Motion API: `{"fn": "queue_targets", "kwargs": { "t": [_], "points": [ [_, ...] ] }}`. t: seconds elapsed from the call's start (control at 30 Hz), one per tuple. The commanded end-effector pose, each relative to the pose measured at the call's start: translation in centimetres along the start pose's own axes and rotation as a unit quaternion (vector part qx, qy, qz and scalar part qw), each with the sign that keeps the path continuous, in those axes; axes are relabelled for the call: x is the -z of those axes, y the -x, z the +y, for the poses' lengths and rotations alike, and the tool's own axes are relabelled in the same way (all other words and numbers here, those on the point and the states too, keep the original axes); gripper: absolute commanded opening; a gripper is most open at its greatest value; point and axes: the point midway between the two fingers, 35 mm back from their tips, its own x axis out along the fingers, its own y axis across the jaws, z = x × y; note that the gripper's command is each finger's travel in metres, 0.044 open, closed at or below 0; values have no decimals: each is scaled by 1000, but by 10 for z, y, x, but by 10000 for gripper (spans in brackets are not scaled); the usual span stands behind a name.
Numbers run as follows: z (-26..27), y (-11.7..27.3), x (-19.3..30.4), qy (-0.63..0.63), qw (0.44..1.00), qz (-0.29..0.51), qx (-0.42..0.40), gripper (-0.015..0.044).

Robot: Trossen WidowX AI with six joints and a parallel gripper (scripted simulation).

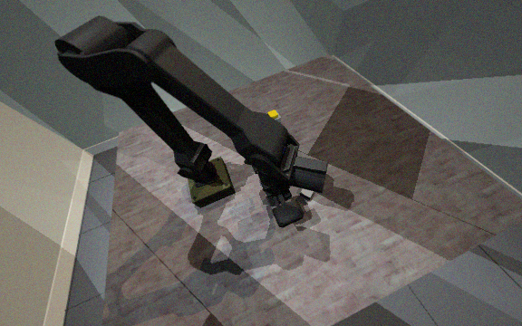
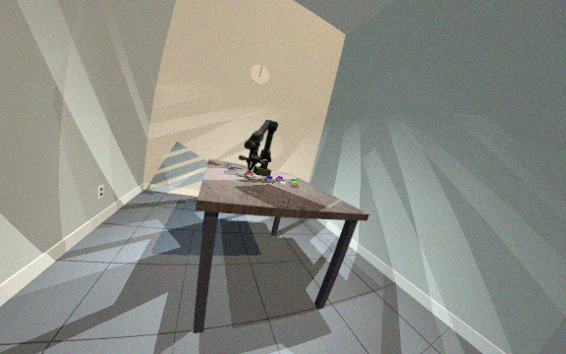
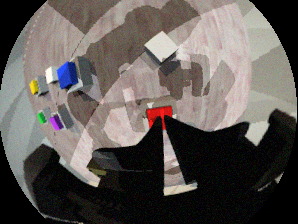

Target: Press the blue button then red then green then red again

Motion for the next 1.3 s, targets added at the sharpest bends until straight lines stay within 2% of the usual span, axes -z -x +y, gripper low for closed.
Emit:
{"fn": "queue_targets", "kwargs": {
  "t": [0.0,0.27,0.4,0.53,0.73,1.0,1.27],
  "points": [
    [2,-2,2,2,1000,4,-4,20],
    [2,-2,2,2,1000,4,-4,20],
    [1,30,1,2,1000,4,-4,20],
    [1,33,1,2,1000,4,-4,20],
    [36,43,-40,2,1000,3,-6,178],
    [125,62,-92,2,1000,0,-10,387],
    [235,82,-105,2,1000,0,-14,400]
  ]
}}
